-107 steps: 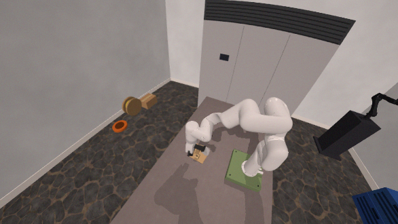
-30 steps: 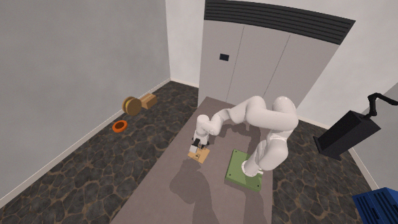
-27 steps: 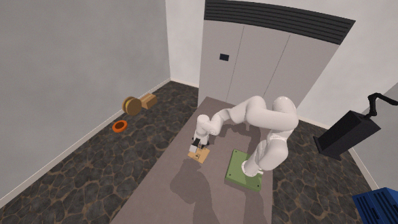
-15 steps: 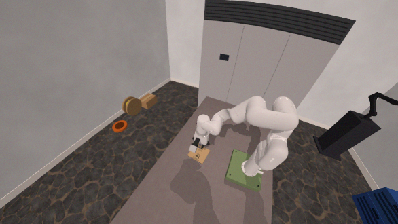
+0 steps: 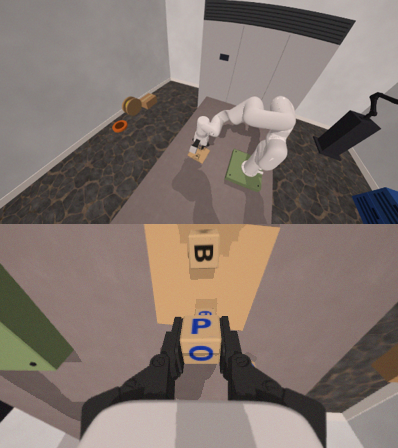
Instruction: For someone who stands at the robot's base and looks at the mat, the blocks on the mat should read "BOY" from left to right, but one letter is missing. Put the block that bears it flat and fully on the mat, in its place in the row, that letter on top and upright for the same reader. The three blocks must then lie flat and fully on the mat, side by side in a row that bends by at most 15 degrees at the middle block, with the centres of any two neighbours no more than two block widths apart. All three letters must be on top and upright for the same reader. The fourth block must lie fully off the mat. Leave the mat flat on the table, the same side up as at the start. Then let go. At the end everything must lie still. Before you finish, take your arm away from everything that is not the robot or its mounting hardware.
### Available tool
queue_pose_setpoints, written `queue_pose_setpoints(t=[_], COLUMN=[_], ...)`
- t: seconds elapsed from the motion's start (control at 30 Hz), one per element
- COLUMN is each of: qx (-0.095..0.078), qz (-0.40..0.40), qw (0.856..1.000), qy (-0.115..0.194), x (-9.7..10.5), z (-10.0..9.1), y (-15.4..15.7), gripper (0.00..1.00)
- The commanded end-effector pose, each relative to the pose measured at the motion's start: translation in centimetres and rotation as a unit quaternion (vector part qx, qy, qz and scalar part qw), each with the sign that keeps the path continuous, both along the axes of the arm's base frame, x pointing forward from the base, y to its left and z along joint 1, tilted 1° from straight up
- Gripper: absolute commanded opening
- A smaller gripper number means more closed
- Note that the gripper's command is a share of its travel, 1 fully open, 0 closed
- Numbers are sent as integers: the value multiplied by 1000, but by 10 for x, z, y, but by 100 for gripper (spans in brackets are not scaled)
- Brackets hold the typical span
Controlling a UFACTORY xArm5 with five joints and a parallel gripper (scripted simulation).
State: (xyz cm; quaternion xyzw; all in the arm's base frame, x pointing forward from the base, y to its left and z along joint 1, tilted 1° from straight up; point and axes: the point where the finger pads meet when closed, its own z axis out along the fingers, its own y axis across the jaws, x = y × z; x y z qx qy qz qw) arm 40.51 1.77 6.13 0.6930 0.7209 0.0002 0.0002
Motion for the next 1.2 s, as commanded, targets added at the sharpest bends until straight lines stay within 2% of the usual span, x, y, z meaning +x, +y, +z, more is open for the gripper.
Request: queue_pose_setpoints(t=[0.0,0.3,0.47,0.7,1.17], qx=[0,0,0,0,0], qz=[0,0,0,0,0], qw=[1000,1000,1000,1000,1000], qy=[-2,-2,-2,-2,-2], x=[2,2,2,2,2], z=[-13,-57,-74,-80,-81], y=[0,-2,-2,-2,-2], gripper=[27,27,27,27,27])
